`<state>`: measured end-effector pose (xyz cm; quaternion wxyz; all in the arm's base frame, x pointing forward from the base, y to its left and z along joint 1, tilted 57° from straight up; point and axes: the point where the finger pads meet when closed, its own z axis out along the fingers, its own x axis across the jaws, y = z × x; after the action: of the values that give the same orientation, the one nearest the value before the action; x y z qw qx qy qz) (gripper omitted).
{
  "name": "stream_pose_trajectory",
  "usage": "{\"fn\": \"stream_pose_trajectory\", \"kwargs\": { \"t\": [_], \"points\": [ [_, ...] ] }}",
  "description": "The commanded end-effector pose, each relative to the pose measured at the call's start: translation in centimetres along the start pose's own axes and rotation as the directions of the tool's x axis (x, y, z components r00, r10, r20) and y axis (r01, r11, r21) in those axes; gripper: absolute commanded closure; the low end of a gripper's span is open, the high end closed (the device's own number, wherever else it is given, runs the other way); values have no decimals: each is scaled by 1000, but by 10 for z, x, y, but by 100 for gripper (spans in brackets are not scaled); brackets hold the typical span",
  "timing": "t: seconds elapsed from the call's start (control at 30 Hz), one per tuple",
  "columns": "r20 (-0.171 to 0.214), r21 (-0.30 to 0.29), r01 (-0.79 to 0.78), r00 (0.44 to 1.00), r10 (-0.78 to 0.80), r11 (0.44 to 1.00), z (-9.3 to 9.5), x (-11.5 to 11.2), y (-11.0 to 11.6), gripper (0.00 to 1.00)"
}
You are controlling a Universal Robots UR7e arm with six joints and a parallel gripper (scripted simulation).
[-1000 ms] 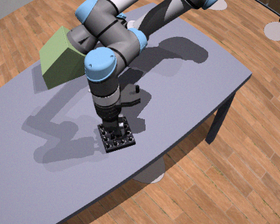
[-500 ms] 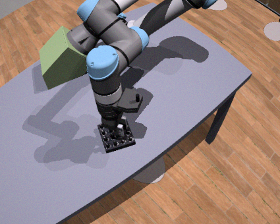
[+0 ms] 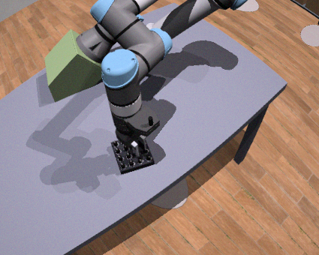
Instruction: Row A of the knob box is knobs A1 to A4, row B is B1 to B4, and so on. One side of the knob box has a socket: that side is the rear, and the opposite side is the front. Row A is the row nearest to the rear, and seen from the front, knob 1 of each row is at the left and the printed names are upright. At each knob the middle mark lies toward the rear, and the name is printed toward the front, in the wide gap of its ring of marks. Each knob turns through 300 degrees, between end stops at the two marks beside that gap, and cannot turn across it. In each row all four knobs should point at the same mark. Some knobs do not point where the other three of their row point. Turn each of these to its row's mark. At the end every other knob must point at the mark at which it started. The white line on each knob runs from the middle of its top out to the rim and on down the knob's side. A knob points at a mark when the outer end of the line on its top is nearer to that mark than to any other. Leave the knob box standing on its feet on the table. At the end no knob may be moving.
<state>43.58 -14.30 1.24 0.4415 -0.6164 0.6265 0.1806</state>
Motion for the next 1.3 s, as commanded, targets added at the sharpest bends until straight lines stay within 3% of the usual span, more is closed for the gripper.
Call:
{"fn": "stream_pose_trajectory", "kwargs": {
  "t": [0.0,0.27,0.33,0.83,0.9,1.27],
  "points": [
    [-8,-1,-155,988,155,988,-2,1,-1,54],
    [-8,1,-391,920,391,920,-3,3,0,54],
    [-8,1,-391,920,391,920,-3,3,0,54],
    [-6,5,-780,626,780,626,-7,5,5,54],
    [-6,5,-780,626,780,626,-7,5,5,54],
    [-4,7,-952,307,952,307,-9,3,11,54]
  ]
}}
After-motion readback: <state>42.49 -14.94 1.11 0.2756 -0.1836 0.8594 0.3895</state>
